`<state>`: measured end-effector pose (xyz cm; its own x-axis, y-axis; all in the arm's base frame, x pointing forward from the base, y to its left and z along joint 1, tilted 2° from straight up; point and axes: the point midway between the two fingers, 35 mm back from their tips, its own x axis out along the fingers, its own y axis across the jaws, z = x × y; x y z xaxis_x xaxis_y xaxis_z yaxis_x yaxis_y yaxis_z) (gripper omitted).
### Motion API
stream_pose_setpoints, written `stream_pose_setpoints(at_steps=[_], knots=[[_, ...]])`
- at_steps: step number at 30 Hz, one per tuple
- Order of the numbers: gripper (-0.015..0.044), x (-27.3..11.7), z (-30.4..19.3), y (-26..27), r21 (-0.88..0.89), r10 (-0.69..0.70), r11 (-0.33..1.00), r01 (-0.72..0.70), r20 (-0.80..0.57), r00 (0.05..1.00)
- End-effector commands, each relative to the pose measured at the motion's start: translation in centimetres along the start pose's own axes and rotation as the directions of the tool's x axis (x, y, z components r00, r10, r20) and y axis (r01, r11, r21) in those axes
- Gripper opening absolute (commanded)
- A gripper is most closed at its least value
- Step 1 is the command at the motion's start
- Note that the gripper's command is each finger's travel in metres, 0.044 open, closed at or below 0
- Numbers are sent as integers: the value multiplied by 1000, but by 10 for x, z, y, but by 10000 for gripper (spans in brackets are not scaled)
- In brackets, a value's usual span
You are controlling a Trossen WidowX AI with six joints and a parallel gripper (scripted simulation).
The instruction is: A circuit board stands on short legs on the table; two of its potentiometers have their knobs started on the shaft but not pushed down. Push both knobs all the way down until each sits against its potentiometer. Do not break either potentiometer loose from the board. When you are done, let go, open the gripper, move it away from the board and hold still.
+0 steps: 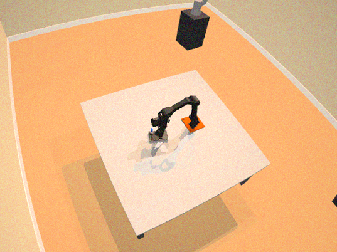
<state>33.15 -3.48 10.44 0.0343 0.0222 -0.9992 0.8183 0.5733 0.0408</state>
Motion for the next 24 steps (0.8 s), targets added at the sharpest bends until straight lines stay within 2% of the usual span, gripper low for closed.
stream_pose_setpoints(at_steps=[1,24], knots=[[0,12,1,0,6,-14,1000,14,-8,1000],[0,19,1,0,6,-14,1000,14,-8,1000]])
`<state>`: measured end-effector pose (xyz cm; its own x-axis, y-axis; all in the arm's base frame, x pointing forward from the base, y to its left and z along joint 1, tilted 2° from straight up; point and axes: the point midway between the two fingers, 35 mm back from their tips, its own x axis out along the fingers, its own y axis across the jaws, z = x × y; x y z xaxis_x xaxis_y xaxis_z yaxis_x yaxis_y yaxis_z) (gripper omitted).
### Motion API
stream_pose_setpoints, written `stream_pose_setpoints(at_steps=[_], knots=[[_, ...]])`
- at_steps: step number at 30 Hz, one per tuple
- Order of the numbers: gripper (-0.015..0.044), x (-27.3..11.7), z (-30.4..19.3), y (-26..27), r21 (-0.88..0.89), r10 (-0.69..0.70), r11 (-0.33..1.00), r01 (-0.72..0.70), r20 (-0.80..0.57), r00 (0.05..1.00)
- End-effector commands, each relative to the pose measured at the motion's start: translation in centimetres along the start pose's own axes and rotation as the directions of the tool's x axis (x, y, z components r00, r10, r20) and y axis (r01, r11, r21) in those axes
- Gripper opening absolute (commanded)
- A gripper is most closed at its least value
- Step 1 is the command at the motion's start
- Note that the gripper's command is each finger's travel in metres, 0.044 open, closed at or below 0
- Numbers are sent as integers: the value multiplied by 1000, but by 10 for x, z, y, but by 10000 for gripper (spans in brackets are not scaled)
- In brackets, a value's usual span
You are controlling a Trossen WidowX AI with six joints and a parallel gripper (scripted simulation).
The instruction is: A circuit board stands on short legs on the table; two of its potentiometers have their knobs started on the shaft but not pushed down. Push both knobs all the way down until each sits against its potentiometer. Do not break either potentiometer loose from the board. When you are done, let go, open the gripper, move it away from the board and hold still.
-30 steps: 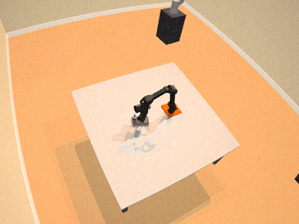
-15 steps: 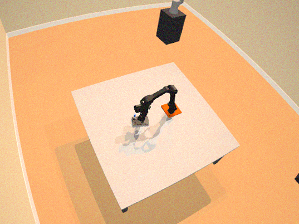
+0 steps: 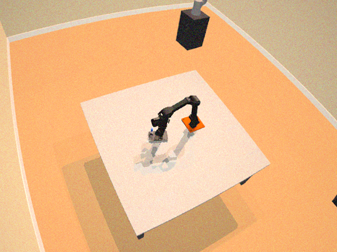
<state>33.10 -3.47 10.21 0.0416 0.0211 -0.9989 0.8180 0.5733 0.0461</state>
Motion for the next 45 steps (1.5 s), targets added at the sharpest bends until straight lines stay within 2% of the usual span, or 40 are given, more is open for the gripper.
stream_pose_setpoints(at_steps=[1,45], knots=[[0,18,1,0,6,-19,1000,19,-13,1000],[0,31,1,0,6,-19,1000,19,-13,1000]])
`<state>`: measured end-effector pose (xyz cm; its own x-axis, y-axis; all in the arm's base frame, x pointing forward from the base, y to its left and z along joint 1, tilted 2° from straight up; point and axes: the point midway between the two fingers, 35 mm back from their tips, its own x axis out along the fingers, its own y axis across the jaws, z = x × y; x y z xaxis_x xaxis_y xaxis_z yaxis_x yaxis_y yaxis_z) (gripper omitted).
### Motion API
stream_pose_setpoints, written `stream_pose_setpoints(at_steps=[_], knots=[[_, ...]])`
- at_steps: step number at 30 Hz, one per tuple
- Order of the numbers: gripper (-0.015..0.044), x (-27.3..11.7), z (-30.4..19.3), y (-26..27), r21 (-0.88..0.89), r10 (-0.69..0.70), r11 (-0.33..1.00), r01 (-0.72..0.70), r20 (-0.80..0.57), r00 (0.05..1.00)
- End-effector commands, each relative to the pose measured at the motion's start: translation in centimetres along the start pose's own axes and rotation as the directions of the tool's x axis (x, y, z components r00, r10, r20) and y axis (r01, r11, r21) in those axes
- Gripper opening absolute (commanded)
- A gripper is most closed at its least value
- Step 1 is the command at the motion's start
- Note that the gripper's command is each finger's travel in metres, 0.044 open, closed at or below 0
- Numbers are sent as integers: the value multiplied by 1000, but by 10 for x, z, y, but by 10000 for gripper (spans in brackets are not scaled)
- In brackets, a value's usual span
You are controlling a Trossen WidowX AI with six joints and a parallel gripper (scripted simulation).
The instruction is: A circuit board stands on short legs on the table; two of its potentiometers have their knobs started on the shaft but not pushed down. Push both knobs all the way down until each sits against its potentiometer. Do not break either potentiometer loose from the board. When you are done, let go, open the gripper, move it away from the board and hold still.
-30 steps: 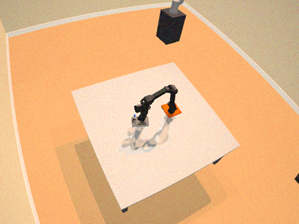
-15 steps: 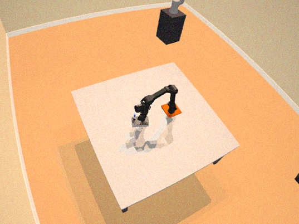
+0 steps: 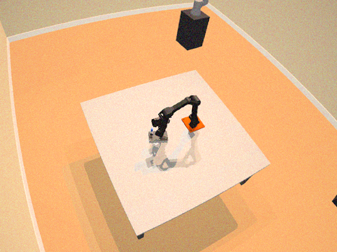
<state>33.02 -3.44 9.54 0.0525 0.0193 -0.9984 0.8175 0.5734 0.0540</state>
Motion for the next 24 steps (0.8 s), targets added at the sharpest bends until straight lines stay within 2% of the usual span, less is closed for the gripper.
stream_pose_setpoints(at_steps=[1,24], knots=[[0,25,1,1,6,-27,1000,27,-20,999],[0,28,1,0,6,-27,1000,27,-20,999]])
